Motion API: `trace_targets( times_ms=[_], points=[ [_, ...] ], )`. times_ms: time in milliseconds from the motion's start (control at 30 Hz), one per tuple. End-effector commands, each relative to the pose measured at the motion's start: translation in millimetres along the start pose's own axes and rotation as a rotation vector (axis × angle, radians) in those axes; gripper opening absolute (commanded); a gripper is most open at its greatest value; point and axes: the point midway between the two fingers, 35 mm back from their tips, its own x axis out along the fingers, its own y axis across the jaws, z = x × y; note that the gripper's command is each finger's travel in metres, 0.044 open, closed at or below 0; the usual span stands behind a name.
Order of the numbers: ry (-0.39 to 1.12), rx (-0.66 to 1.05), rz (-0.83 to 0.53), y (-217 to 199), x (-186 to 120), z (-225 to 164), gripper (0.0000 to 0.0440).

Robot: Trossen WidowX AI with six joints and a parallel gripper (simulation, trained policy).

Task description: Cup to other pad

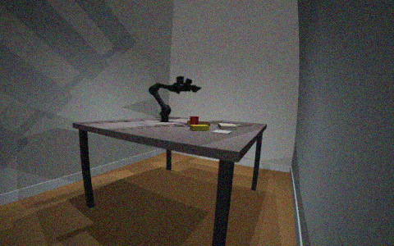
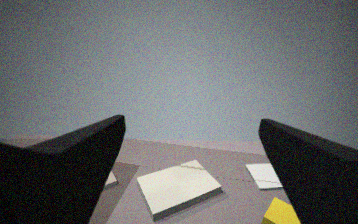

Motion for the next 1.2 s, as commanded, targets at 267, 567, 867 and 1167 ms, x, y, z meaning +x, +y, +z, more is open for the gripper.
trace_targets(
  times_ms=[267,567,867,1167],
  points=[
    [0.082,0.004,0.011,6.6,6.4,-9.2,0.0164],
    [0.194,0.015,0.045,18.9,15.7,-21.0,0.0066],
    [0.307,0.036,0.085,33.2,23.8,-31.0,0.0099],
    [0.430,0.054,0.101,43.6,30.2,-41.4,0.0099]
  ],
)
